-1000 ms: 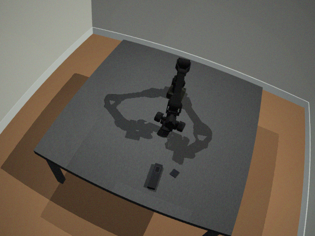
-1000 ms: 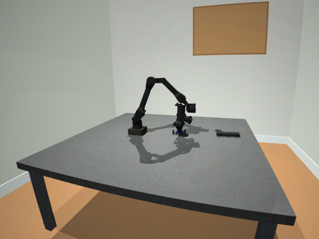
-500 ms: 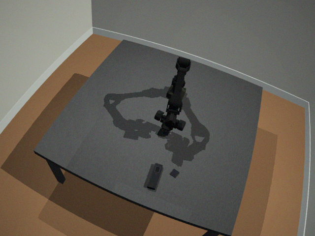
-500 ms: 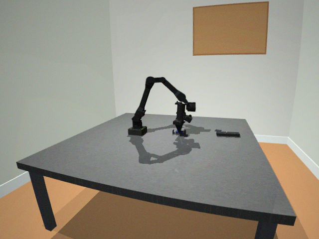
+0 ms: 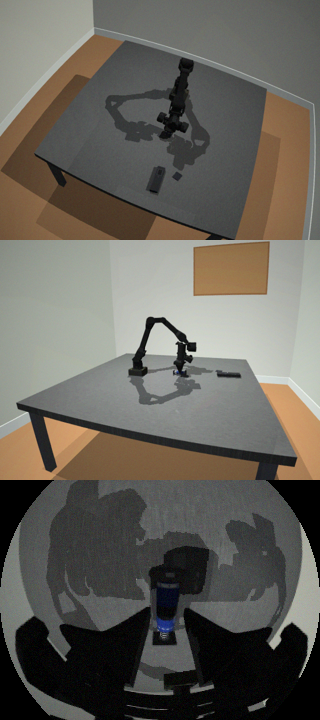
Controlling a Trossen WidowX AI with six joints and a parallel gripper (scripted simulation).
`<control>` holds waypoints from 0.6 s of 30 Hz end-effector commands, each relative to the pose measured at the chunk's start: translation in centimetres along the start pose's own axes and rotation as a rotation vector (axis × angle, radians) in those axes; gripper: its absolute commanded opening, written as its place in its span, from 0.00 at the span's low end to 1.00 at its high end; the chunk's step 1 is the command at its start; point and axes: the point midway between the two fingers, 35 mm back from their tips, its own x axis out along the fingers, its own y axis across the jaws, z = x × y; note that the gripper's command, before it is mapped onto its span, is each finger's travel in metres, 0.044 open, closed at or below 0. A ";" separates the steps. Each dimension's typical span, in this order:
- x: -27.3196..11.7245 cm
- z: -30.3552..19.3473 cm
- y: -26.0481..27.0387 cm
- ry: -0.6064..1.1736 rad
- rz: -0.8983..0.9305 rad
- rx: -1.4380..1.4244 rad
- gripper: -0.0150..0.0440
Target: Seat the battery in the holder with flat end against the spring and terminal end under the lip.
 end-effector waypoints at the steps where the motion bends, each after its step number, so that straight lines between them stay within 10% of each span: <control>1: -0.6 0.1 0.0 -0.001 0.000 0.000 0.64; 9: -7.4 -0.3 -0.3 -0.009 0.002 -0.001 0.99; 18: -7.5 -0.6 -0.4 -0.008 0.002 -0.001 1.00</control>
